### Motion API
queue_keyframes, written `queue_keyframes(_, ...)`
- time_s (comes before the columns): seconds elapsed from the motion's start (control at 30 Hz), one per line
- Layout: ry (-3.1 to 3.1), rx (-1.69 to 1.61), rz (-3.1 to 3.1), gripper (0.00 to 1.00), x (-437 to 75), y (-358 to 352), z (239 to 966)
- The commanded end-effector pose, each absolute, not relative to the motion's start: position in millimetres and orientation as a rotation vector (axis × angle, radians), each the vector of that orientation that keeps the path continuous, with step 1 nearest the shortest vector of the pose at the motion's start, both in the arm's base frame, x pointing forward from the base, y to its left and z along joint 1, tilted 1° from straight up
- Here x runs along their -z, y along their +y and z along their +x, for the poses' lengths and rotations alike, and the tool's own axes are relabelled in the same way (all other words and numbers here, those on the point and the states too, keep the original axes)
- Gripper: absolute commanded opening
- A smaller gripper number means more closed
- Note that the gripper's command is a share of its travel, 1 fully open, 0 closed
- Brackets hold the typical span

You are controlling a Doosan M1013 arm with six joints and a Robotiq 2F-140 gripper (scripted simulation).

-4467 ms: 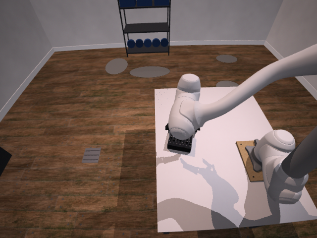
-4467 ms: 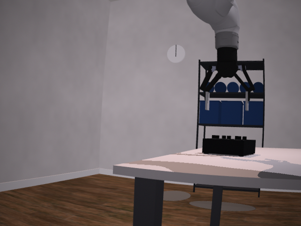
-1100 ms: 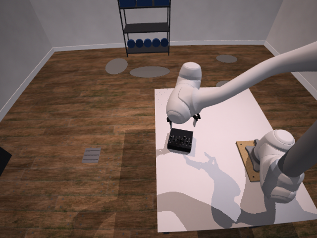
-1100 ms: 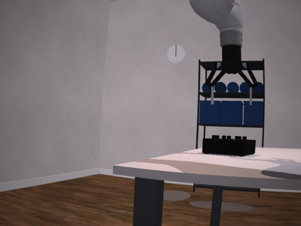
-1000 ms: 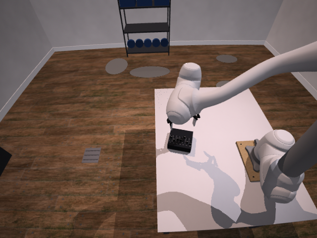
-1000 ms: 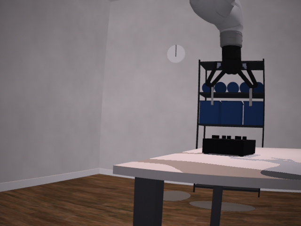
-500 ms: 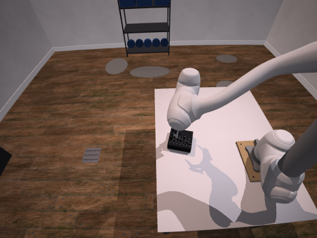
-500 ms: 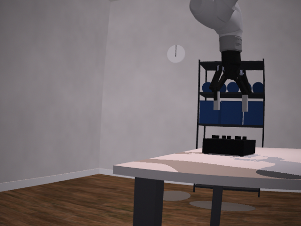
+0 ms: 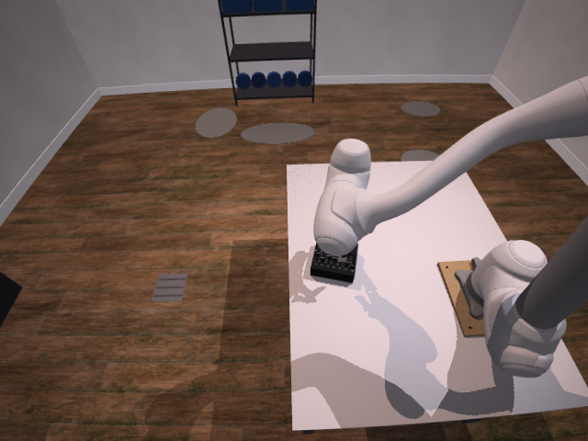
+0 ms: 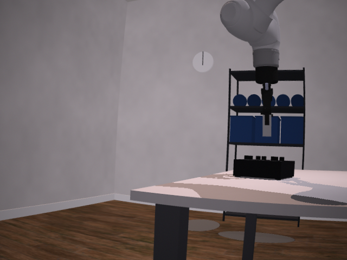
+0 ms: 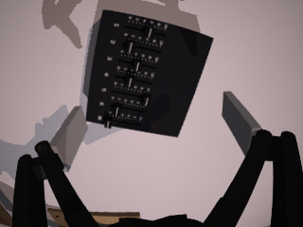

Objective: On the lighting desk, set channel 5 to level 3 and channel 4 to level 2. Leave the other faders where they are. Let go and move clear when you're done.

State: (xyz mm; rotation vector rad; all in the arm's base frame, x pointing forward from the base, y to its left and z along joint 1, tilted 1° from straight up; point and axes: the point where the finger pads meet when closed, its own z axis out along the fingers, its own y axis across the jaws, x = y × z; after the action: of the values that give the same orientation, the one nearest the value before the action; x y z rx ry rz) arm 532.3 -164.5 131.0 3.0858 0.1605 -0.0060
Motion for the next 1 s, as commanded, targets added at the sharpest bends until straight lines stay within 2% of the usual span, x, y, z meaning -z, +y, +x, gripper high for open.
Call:
queue_keyframes(0.0, 0.591, -0.005, 3.050, 1.00, -124.2, -164.8, 531.8)
queue_keyframes(0.17, 0.843, -0.001, 2.986, 1.00, -121.3, -164.8, 531.5)
queue_keyframes(0.2, 1.082, 0.002, 2.908, 1.00, -120.6, -164.9, 531.5)
queue_keyframes(0.47, 1.658, -0.004, 2.641, 1.00, -118.8, -164.9, 531.3)
queue_keyframes(0.5, 1.731, -0.009, 2.601, 0.10, -118.8, -164.9, 531.3)
queue_keyframes(0.6, 1.925, -0.031, 2.492, 0.10, -118.8, -164.9, 531.3)
queue_keyframes(0.97, 1.925, -0.031, 2.492, 0.10, -118.8, -164.9, 531.3)
